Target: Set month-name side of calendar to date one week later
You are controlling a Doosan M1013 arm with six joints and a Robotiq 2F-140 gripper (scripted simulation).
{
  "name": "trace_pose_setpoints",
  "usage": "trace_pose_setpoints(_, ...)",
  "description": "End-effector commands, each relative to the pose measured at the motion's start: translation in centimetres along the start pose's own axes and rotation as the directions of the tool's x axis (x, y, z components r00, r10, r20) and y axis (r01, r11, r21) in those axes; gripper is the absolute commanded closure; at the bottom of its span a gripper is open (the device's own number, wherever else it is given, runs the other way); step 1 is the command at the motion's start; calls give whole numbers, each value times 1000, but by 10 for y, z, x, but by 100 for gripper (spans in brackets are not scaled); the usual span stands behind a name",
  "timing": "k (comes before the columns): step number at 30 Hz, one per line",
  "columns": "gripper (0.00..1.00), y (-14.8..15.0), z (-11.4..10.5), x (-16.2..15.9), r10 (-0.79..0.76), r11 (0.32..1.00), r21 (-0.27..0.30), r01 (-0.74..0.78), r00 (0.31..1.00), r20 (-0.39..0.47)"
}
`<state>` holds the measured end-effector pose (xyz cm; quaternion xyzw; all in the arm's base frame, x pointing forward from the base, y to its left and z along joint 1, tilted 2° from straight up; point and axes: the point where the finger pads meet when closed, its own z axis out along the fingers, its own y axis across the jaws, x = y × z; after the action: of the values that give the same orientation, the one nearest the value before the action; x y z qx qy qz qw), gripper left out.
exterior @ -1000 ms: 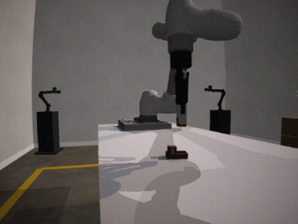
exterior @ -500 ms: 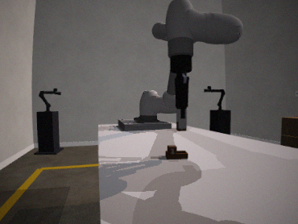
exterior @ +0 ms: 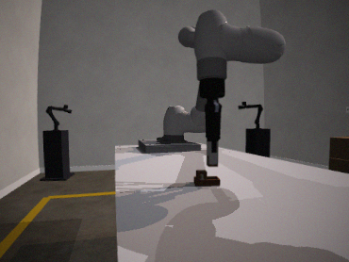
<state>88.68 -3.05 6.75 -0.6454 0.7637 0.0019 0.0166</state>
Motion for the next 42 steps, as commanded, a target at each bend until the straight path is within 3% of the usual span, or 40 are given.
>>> trace_pose_setpoints(1, 76, 0, 5, 0, 0, 1000, 0, 0, 1000, 0)
trace_pose_setpoints(42, 76, 0, 10, 0, 0, 1000, 0, 0, 1000, 0)
